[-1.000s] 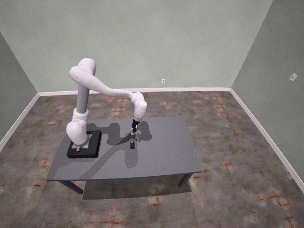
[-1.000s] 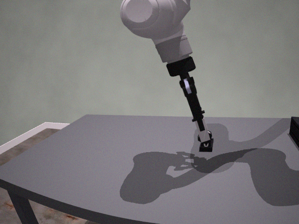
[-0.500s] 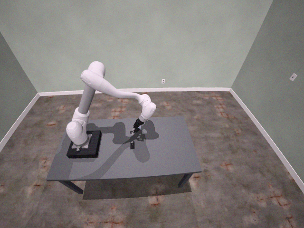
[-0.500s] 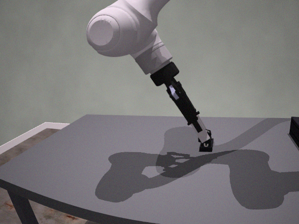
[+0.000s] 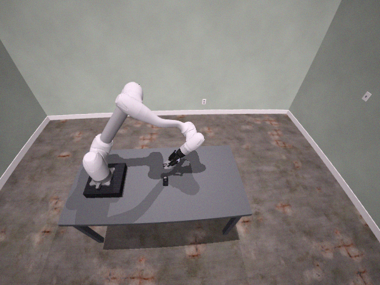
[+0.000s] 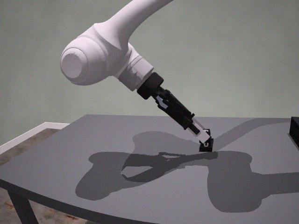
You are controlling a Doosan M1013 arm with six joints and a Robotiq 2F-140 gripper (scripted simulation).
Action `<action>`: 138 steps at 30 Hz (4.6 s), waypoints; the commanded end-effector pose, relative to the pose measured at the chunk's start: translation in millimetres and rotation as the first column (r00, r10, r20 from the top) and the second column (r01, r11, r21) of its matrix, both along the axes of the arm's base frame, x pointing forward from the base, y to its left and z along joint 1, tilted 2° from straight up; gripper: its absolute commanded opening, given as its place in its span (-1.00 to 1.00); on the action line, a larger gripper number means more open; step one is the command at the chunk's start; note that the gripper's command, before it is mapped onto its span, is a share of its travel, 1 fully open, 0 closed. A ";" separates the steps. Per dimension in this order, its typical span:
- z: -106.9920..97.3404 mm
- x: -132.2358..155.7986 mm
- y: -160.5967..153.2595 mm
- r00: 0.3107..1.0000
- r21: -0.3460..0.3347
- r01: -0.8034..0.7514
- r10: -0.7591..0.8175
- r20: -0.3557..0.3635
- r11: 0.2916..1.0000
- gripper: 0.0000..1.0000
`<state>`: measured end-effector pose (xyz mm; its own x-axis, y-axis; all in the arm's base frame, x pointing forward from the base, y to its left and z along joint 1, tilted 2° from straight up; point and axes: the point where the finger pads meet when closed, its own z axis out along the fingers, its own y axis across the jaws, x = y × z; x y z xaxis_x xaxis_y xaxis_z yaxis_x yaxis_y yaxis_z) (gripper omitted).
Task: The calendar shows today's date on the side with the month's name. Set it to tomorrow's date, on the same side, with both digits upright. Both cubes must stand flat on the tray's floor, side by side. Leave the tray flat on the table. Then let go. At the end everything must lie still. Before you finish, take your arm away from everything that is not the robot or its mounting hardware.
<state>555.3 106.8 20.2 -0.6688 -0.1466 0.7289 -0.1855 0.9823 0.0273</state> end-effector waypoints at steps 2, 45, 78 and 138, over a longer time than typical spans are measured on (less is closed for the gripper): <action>-0.1 0.3 0.1 1.000 0.000 0.000 0.000 -0.001 1.000 -0.66; -31.0 -0.9 0.7 1.000 0.000 0.000 0.000 -0.001 1.000 -0.66; -63.8 -2.1 1.4 1.000 0.000 0.000 0.000 -0.001 1.000 -0.66; -68.9 -2.3 1.5 1.000 0.000 0.000 0.000 -0.001 1.000 -0.66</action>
<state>553.0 108.2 -48.5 -0.6678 -0.1465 0.7298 -0.1856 0.9822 0.0273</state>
